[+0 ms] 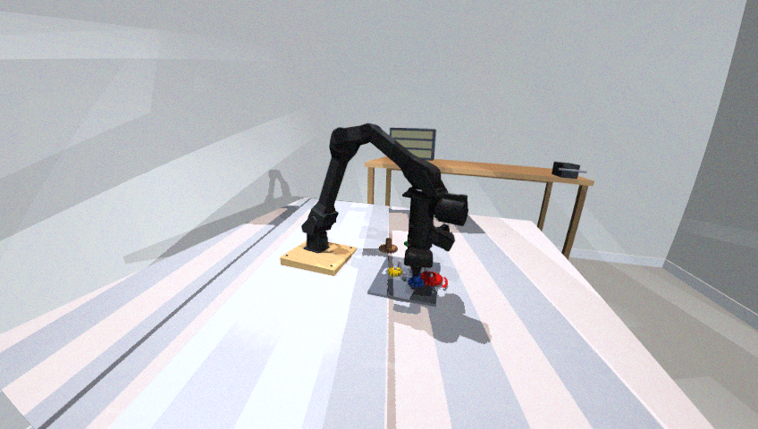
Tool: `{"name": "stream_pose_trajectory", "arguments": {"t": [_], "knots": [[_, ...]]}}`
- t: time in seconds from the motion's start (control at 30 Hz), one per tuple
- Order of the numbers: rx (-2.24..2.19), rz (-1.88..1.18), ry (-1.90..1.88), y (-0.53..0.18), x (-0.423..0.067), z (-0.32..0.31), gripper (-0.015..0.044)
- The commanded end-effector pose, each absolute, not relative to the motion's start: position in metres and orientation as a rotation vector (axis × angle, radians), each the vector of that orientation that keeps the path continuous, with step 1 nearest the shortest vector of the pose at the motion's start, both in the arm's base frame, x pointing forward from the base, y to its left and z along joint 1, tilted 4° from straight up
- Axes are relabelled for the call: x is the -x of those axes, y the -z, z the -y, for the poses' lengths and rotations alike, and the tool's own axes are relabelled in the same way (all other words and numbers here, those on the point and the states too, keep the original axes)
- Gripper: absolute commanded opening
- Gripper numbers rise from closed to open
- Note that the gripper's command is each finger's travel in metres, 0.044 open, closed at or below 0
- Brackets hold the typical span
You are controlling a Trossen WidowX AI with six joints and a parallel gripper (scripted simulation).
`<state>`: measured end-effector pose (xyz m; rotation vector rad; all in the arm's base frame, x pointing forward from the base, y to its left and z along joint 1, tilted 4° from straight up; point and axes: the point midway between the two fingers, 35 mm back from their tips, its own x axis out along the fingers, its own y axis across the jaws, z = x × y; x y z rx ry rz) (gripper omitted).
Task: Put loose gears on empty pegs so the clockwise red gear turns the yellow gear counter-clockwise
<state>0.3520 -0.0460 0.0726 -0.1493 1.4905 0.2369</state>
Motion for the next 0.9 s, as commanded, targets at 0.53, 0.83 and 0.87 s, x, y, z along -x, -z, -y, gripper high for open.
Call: {"name": "stream_pose_trajectory", "arguments": {"t": [0.53,0.83,0.87], "knots": [[0.120,-1.494,-0.212,-0.092,-0.352,0.048,0.0140],[0.134,-1.498,-0.226,-0.112,-0.350,0.023,0.0219],[0.131,-1.498,-0.225,-0.113,-0.350,0.006,0.0245]]}}
